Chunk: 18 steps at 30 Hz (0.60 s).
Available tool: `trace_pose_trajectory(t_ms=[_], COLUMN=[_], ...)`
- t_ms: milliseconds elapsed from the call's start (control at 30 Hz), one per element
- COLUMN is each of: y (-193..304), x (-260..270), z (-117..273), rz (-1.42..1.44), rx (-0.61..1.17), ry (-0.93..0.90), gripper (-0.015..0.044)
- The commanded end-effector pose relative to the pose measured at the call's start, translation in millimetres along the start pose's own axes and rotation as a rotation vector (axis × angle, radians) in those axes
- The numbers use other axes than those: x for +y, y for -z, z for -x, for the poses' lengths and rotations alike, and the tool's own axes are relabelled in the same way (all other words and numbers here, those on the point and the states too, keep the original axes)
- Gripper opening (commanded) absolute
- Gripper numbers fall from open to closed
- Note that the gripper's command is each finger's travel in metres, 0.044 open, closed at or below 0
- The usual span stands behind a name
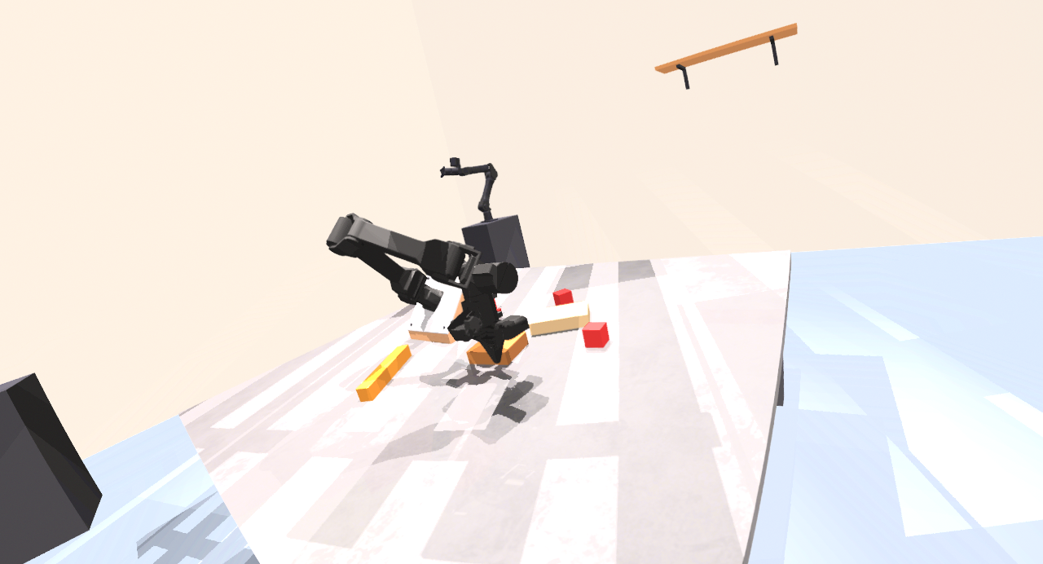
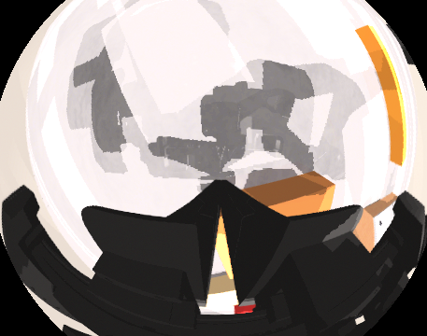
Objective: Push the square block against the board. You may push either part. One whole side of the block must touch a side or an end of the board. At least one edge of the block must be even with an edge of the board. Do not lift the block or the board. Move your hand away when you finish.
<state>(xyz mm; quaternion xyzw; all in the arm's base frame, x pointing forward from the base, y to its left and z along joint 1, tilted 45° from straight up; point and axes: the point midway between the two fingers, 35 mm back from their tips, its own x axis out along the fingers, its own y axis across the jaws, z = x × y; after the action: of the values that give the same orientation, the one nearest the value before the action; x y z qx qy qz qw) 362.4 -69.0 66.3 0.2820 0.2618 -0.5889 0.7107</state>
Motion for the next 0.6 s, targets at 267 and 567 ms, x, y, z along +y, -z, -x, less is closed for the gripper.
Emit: trace_pose_trajectory(t_ms=[267,567], y=[22.6,28.9], x=[-7.4,-8.1], z=[-6.5,-6.4], rz=[0.015,0.015], rx=[0.009,0.010], ry=[0.023,0.023], gripper=[0.0000,0.0000])
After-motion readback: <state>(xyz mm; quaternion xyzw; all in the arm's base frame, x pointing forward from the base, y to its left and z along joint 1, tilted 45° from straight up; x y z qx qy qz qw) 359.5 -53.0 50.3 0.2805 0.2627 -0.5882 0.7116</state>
